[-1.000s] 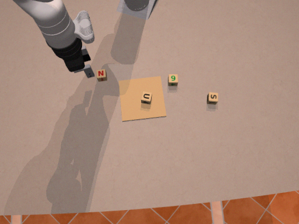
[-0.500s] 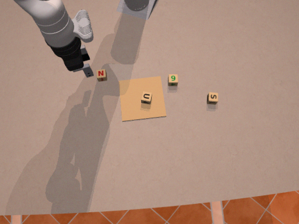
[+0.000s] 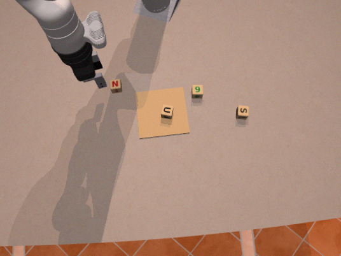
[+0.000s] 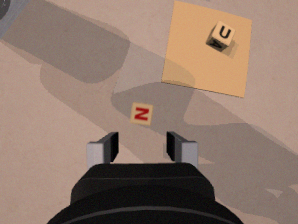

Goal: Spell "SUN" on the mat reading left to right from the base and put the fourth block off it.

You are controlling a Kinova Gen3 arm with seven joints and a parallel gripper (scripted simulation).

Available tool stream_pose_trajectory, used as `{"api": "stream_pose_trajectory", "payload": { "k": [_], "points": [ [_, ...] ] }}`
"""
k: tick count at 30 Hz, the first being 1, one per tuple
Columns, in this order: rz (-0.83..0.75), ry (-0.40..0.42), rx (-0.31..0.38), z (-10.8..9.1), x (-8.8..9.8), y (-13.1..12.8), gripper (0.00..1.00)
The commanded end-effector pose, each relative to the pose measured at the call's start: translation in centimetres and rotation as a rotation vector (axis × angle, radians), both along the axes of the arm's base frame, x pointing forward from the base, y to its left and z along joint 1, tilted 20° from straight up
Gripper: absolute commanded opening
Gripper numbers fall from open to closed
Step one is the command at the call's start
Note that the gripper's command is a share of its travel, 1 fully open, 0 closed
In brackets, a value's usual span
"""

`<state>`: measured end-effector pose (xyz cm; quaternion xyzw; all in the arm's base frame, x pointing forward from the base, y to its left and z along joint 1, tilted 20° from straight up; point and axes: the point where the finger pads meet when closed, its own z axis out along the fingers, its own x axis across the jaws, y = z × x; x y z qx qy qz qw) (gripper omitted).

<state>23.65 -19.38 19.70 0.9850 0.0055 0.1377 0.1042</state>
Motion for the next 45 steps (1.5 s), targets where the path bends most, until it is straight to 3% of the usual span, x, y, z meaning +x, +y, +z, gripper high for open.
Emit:
{"api": "stream_pose_trajectory", "payload": {
  "k": [1, 28, 32, 38, 40, 45],
  "points": [
    [0.000, -0.001, -0.001, 0.0, 0.0, 0.0, 1.00],
    [0.032, 0.013, -0.007, 0.1, 0.7, 0.4, 1.00],
    [0.122, 0.053, -0.027, 0.4, 2.6, 1.8, 1.00],
    [0.360, 0.145, -0.088, 0.9, 7.6, 6.7, 1.00],
    [0.360, 0.145, -0.088, 0.9, 7.6, 6.7, 1.00],
    [0.580, 0.210, -0.156, 1.3, 11.8, 12.9, 1.00]
  ]
}}
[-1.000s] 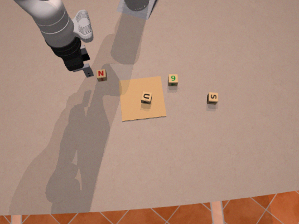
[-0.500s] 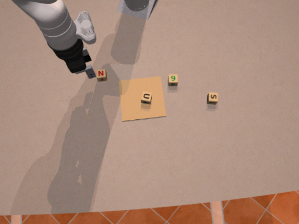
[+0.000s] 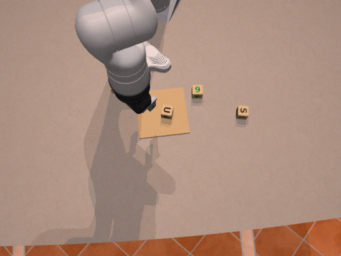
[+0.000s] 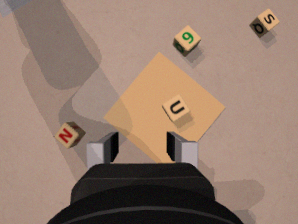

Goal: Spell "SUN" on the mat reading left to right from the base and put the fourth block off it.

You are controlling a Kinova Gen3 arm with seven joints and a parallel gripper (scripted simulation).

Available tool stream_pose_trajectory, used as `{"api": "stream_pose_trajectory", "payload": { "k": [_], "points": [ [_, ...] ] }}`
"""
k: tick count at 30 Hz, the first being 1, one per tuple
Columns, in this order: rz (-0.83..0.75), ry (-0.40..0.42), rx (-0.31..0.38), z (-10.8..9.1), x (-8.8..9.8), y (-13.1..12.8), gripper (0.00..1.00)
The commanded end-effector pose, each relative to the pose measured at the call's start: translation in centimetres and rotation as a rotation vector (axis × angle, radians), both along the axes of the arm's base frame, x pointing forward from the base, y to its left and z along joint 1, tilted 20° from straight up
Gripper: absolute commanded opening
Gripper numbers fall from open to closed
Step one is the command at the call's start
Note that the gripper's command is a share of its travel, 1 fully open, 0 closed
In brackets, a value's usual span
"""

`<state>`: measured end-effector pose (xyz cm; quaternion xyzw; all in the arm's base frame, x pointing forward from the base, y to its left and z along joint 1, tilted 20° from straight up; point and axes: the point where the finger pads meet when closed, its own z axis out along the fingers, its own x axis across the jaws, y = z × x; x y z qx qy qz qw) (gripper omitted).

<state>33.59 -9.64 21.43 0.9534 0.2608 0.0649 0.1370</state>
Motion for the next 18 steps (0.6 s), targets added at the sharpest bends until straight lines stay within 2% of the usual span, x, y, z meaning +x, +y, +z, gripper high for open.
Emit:
{"api": "stream_pose_trajectory", "payload": {
  "k": [1, 6, 10, 12, 15, 18],
  "points": [
    [0.134, 0.033, -0.020, -0.4, 2.5, 4.4, 1.00],
    [0.326, 0.064, -0.072, -0.1, 5.2, 11.6, 1.00],
    [0.468, 0.072, -0.104, 0.2, 6.4, 17.9, 1.00],
    [0.468, 0.072, -0.104, 0.2, 6.4, 17.9, 1.00],
    [0.546, 0.071, -0.118, 0.4, 6.6, 21.7, 1.00],
    [0.598, 0.068, -0.126, 0.6, 6.6, 24.4, 1.00]
  ]
}}
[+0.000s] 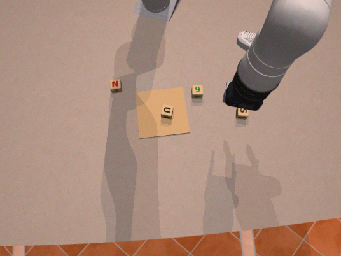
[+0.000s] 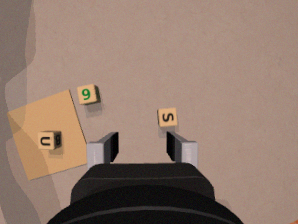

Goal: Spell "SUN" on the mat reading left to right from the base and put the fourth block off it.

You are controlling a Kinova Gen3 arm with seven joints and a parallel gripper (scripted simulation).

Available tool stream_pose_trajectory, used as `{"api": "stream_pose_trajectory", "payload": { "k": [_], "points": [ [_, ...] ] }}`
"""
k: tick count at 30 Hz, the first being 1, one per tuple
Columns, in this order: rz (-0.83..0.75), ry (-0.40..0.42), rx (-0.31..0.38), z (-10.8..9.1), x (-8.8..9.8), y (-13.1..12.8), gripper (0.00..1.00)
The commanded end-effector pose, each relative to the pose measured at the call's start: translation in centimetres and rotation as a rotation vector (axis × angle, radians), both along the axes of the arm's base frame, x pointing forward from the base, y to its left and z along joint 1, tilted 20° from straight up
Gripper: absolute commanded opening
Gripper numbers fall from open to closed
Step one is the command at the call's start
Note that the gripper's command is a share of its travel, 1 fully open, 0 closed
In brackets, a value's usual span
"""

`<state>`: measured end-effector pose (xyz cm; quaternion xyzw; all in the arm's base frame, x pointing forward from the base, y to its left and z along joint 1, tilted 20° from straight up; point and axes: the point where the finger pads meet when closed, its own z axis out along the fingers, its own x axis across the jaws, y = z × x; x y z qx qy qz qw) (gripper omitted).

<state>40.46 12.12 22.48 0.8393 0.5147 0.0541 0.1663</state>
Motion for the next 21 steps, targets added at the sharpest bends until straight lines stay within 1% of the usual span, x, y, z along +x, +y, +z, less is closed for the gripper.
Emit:
{"api": "stream_pose_trajectory", "payload": {
  "k": [1, 5, 21],
  "points": [
    [0.066, 0.011, 0.000, -0.4, -0.3, 3.3, 1.00],
    [0.088, 0.010, -0.001, -0.3, -0.4, 4.5, 1.00],
    [0.089, 0.010, -0.001, -0.3, -0.4, 4.5, 1.00]
  ]
}}
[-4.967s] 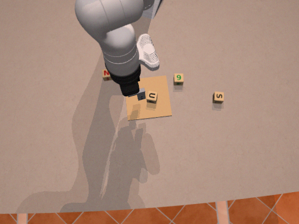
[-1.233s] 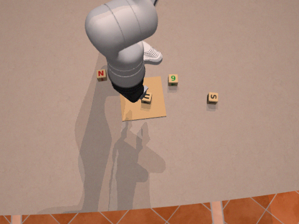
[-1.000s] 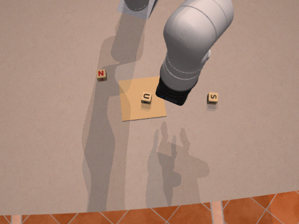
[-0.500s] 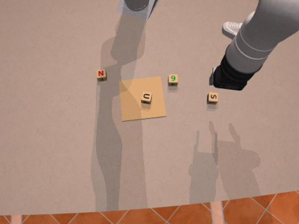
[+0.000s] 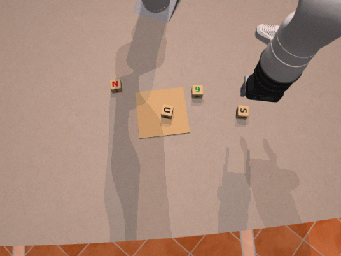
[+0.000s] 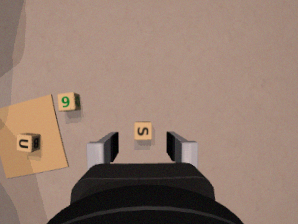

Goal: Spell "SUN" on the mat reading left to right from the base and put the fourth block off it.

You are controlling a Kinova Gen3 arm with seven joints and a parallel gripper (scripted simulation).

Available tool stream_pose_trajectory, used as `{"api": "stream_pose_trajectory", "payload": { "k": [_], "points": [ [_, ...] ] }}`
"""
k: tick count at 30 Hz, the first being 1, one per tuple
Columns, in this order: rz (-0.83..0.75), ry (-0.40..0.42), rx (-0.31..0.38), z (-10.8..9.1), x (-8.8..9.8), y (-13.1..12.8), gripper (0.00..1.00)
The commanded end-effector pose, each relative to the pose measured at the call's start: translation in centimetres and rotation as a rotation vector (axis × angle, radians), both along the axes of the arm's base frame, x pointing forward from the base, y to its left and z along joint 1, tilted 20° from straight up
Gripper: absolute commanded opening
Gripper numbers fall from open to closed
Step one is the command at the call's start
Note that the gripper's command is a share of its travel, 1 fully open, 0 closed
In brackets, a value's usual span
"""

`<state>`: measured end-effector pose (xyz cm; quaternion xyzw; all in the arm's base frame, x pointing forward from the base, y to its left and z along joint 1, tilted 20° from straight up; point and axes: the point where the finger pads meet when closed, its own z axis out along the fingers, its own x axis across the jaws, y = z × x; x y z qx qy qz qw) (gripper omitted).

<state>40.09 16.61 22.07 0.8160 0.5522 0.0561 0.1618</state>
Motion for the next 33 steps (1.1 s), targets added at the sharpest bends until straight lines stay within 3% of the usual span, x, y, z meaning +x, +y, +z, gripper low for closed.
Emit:
{"api": "stream_pose_trajectory", "payload": {
  "k": [1, 7, 10, 15, 22, 24, 28, 33],
  "points": [
    [0.001, -0.002, 0.001, 0.1, 0.0, 0.0, 1.00],
    [0.000, -0.001, 0.001, 0.0, 0.0, -0.5, 1.00],
    [-0.003, 0.002, 0.003, -0.1, 0.0, -2.5, 1.00],
    [-0.018, 0.006, 0.010, -0.5, -0.6, -8.9, 1.00],
    [-0.056, -0.007, 0.020, -1.2, -3.4, -17.9, 1.00],
    [-0.056, -0.007, 0.020, -1.2, -3.4, -17.9, 1.00],
    [-0.071, -0.016, 0.022, -1.5, -4.6, -20.4, 1.00],
    [-0.074, -0.018, 0.022, -1.5, -4.8, -20.8, 1.00]
  ]
}}
